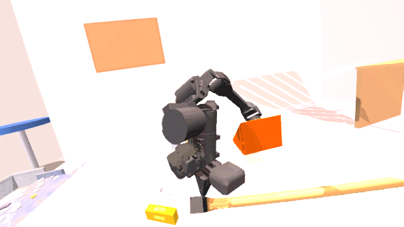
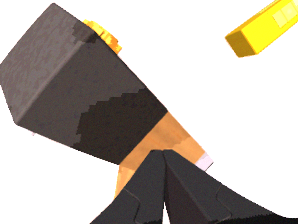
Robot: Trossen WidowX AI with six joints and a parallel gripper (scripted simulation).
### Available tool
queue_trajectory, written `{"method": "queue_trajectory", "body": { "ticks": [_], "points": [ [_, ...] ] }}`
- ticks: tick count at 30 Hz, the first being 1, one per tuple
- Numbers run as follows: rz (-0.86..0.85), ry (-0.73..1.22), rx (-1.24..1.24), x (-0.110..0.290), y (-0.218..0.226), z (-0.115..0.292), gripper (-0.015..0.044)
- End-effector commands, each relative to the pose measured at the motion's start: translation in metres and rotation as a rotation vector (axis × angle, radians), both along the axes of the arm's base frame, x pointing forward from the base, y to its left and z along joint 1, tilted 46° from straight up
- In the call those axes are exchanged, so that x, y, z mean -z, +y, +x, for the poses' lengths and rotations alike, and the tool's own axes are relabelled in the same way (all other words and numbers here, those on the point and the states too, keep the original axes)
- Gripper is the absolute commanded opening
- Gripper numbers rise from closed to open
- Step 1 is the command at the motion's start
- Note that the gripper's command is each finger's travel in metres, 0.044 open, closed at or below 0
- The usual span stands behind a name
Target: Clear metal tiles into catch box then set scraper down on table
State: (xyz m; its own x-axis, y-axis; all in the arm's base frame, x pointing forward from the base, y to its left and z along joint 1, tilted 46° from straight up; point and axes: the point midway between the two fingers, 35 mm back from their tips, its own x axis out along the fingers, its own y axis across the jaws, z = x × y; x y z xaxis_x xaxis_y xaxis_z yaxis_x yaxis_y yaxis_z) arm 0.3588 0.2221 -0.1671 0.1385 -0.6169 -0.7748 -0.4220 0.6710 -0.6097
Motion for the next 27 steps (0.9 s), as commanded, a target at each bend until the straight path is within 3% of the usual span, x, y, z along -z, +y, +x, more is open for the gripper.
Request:
{"method": "queue_trajectory", "body": {
  "ticks": [1,18,27],
  "points": [
    [0.006,0.002,0.002,0.005,0.007,-0.003,0.0000],
    [0.006,0.001,0.002,0.024,0.022,-0.009,0.0000],
    [0.024,-0.034,0.025,0.003,0.036,-0.005,0.0000]
  ]
}}
